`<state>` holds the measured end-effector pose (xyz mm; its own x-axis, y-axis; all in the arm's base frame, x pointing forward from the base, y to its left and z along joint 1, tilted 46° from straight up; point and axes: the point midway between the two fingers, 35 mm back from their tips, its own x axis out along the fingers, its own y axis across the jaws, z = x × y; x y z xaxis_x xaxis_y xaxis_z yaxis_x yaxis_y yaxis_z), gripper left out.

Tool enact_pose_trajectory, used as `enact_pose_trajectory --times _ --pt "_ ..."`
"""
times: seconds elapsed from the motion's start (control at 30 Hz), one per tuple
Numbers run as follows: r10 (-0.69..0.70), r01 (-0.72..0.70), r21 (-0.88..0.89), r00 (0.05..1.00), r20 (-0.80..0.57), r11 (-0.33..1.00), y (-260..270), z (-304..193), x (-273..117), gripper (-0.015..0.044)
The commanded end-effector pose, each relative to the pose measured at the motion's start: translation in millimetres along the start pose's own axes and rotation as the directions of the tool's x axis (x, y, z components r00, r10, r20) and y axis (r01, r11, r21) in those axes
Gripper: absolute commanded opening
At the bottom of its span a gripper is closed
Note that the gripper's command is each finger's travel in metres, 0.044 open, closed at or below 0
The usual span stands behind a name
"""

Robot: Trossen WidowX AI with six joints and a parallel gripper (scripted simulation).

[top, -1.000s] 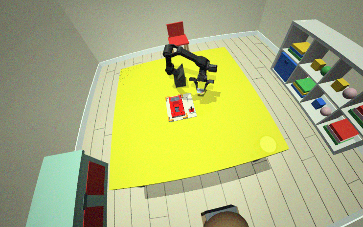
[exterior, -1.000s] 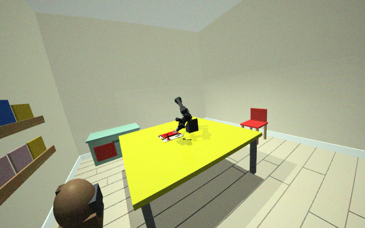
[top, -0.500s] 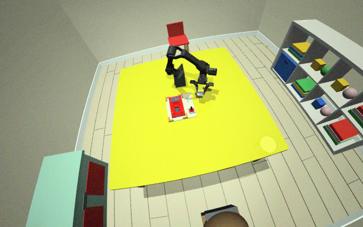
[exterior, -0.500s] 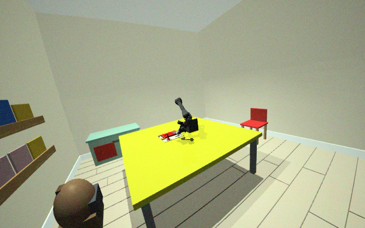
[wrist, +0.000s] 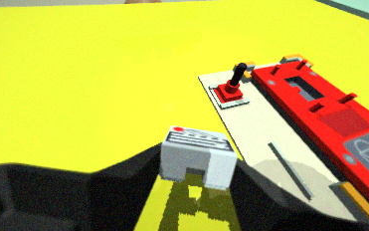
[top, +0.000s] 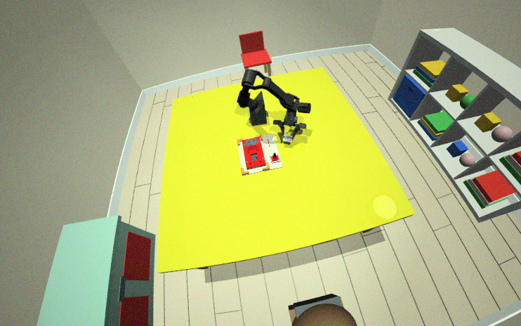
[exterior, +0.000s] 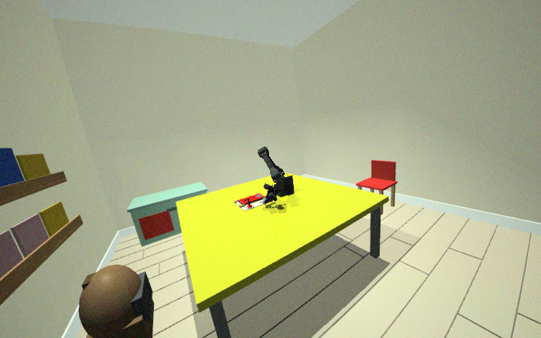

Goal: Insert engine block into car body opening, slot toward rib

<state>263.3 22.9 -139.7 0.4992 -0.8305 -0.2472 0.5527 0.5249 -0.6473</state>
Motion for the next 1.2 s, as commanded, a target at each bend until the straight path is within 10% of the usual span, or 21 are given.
enact_pose_trajectory --times 0.0,0.53,1.17 --pt "-0.002 0.002 -0.007 1.0 0.009 1.0 -1.1 -6.3 6.1 0.0" --pt "-0.003 0.003 -0.007 1.0 0.009 1.0 -1.1 -27.6 25.2 0.0" --pt "-0.002 0.002 0.002 1.0 0.022 1.0 0.1 -24.1 23.2 0.044"
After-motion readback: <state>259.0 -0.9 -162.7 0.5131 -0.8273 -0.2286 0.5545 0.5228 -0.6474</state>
